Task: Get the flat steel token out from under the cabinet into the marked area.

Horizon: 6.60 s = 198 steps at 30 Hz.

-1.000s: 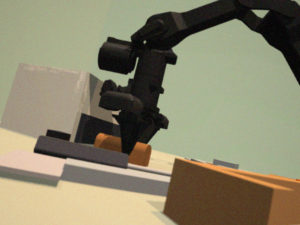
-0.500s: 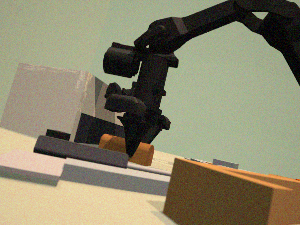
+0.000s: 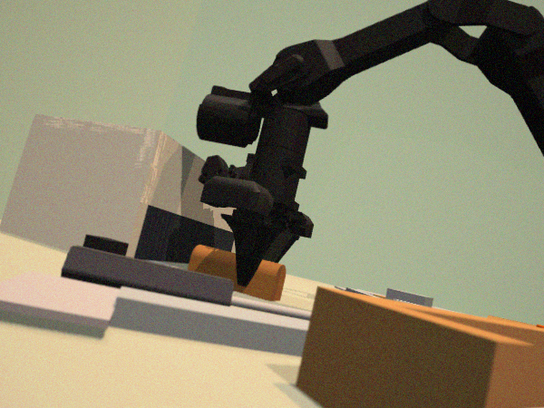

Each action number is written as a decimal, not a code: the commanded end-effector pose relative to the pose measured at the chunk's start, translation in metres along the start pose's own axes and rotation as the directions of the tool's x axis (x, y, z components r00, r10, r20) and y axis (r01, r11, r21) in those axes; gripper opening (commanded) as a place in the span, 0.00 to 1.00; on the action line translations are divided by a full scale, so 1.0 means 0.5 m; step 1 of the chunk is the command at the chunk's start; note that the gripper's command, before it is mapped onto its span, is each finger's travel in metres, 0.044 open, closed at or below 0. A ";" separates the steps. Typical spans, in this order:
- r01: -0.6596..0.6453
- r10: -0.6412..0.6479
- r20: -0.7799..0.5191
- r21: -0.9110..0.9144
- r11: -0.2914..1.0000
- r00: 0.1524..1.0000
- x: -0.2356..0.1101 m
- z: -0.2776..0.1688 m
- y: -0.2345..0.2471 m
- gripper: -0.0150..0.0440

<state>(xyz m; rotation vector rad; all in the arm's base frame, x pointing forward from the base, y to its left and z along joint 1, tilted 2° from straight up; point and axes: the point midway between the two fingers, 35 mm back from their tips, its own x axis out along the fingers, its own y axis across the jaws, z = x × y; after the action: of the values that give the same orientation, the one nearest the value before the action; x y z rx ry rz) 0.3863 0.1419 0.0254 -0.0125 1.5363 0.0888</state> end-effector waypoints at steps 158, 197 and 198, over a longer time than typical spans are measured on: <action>0.010 -0.010 -0.014 0.005 1.000 1.000 0.005 -0.286 -0.042 0.25; 0.010 -0.009 -0.014 0.039 0.999 1.000 0.003 -0.352 -0.031 0.25; 0.010 -0.009 -0.014 0.045 0.999 1.000 0.003 -0.352 -0.030 0.25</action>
<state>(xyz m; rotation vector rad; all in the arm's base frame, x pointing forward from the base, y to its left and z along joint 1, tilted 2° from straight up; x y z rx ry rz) 0.2111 0.1148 0.0163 -0.0072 1.5516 0.0701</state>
